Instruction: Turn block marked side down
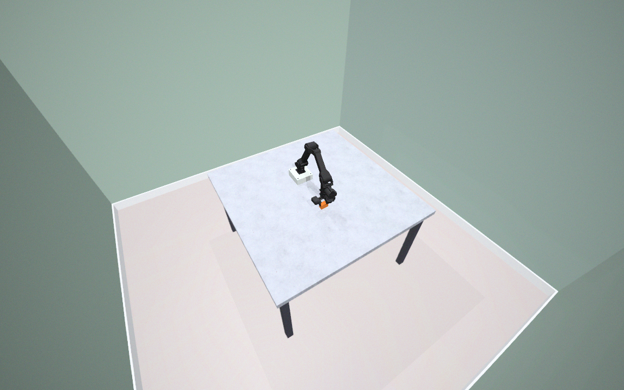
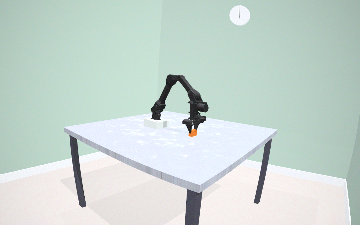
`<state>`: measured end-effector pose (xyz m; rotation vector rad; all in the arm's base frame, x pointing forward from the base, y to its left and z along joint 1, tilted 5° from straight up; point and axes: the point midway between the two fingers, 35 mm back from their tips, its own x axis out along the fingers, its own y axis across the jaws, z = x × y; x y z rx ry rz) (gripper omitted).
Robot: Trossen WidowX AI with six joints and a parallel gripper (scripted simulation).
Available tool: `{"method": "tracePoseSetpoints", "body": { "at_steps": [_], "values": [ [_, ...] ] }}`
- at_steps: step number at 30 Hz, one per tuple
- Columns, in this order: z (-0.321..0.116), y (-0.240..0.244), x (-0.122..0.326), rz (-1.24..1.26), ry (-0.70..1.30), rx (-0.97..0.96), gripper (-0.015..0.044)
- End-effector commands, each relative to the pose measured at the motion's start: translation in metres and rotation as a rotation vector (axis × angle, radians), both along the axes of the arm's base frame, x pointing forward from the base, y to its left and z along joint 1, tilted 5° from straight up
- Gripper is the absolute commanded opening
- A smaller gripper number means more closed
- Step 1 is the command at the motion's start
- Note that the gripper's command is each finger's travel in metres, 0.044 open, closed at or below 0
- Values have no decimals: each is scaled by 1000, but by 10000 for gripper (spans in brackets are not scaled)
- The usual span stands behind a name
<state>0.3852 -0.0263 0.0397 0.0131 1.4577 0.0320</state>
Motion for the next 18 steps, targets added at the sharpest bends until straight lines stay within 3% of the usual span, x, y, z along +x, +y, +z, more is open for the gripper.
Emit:
{"method": "tracePoseSetpoints", "body": {
  "at_steps": [1, 8, 18],
  "values": [
    [0, 0, 0, -3, 0, -2, 149],
    [28, -1, -3, -3, 0, -2, 0],
    [25, -1, -1, -7, -67, 0, 0]
  ]
}}
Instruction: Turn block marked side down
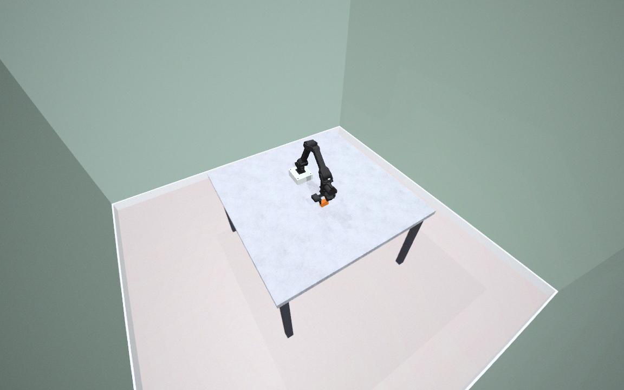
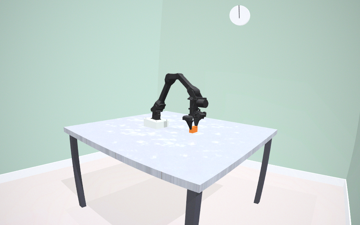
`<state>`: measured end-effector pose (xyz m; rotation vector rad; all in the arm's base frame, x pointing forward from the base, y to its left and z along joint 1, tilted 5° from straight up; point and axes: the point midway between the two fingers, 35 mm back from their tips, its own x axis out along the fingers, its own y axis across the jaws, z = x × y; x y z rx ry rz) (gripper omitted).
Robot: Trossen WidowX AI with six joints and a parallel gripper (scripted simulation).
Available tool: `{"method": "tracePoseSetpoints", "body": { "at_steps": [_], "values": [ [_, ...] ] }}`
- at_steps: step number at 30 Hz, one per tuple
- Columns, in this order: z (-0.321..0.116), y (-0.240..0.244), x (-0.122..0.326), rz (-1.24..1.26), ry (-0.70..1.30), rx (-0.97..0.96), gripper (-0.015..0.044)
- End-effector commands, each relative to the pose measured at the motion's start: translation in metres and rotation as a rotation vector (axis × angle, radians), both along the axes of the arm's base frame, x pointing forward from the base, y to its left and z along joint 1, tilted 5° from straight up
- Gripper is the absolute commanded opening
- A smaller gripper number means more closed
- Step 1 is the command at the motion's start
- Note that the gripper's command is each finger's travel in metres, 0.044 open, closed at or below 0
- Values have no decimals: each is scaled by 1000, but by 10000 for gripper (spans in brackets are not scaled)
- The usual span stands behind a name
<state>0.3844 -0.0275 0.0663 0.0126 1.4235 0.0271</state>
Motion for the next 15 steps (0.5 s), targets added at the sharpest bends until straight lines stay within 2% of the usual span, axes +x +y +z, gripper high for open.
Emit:
{"method": "tracePoseSetpoints", "body": {
  "at_steps": [1, 15],
  "values": [
    [-2, 0, 0, -4, -48, 3, 0],
    [-10, 0, 2, -12, -257, 6, 0]
  ]
}}
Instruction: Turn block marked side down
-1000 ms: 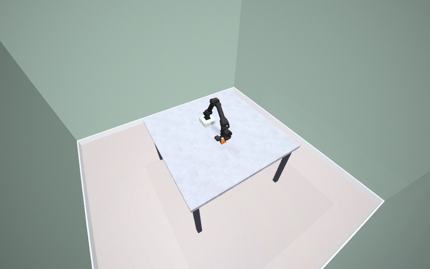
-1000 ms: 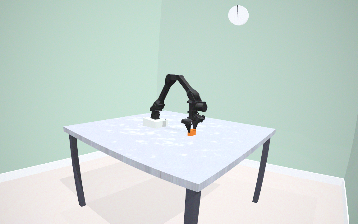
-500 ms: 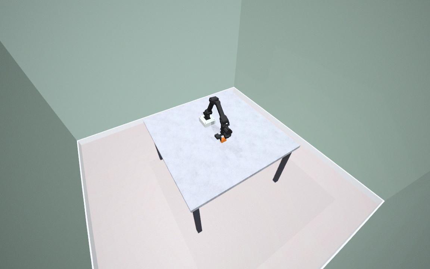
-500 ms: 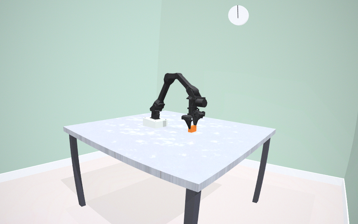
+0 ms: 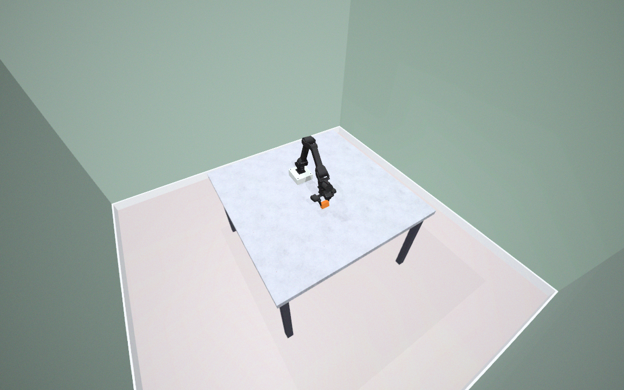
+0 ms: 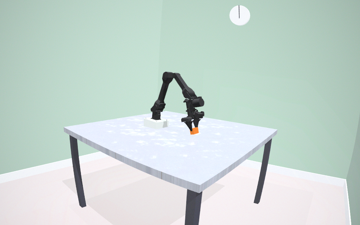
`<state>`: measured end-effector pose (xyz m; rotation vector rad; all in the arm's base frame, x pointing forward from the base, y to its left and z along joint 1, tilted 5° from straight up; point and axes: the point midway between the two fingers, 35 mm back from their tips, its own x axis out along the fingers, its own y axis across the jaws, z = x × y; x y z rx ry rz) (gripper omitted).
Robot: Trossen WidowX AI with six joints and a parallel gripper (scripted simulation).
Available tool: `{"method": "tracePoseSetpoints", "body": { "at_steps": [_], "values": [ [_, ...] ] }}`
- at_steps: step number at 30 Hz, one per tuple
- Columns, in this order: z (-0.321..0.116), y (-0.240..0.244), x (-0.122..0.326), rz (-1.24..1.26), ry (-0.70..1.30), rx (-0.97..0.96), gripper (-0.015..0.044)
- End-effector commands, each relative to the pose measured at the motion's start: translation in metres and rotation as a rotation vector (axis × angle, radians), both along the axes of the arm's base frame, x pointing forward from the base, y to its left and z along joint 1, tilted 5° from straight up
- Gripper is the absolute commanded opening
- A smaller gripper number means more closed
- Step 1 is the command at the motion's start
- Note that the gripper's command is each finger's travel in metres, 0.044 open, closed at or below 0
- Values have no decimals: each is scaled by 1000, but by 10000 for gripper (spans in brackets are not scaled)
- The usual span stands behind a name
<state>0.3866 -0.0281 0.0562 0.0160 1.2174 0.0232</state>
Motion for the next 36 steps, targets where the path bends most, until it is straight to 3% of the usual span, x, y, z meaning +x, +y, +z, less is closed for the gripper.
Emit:
{"method": "tracePoseSetpoints", "body": {
  "at_steps": [1, 22, 36],
  "values": [
    [0, 0, 0, -5, -66, 4, 0],
    [0, 1, -9, -7, -314, 5, 0],
    [-28, -1, 10, -16, -500, 6, 0]
  ]
}}
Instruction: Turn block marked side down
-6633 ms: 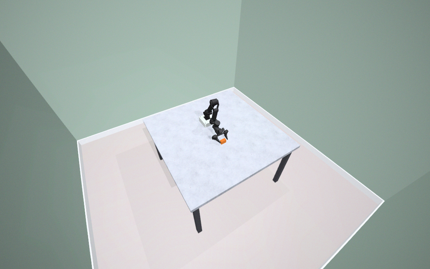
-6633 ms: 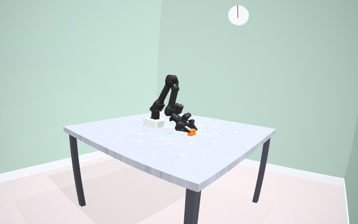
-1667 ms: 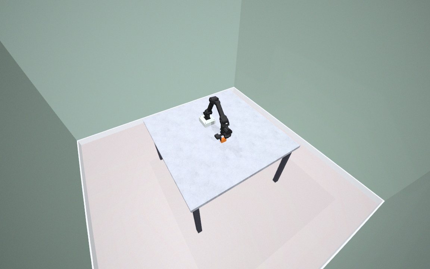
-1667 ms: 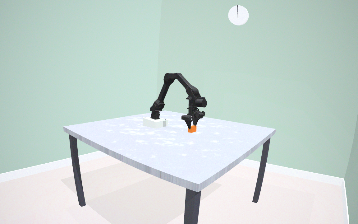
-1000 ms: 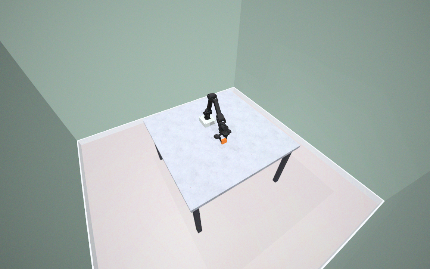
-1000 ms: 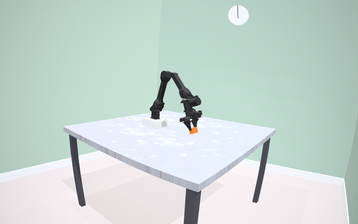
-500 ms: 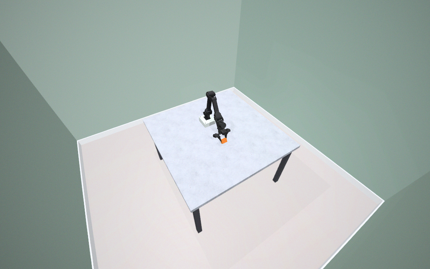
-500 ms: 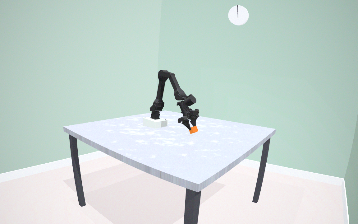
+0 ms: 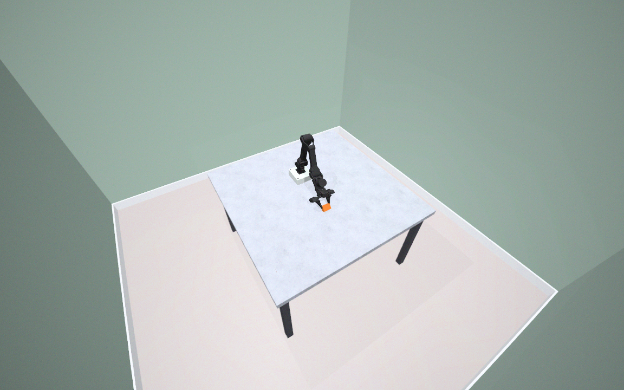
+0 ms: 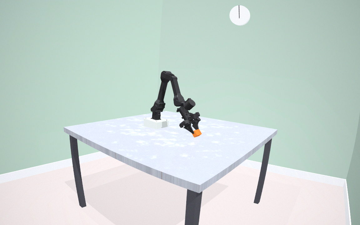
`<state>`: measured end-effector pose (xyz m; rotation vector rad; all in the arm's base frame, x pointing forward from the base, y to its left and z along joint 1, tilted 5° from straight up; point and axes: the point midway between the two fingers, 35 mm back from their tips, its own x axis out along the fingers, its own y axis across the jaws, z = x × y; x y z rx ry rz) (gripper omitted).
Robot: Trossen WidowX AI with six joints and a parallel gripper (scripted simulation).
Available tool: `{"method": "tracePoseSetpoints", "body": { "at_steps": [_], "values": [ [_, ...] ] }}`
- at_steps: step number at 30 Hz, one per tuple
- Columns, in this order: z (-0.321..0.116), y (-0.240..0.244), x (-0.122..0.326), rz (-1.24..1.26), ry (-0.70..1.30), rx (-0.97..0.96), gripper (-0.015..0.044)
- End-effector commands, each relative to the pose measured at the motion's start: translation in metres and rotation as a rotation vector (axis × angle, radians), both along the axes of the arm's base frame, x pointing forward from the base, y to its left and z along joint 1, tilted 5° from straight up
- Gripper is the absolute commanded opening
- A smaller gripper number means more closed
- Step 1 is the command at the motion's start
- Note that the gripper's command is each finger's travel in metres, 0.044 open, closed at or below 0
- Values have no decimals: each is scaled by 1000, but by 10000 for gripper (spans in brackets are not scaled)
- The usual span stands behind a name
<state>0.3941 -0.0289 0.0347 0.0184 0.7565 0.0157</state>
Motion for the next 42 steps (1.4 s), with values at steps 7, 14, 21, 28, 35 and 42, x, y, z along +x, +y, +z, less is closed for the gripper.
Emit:
{"method": "tracePoseSetpoints", "body": {
  "at_steps": [7, 14, 21, 28, 35, 42],
  "values": [
    [-15, 0, 4, -6, -137, 6, 0],
    [-20, 0, 1, -8, -234, 7, 0],
    [-20, 1, -6, -8, -330, 8, 0],
    [-16, 3, -16, -8, -417, 8, 0],
    [-12, 3, -17, -8, -441, 9, 0],
    [-12, 3, -17, -8, -441, 9, 0]
  ]
}}
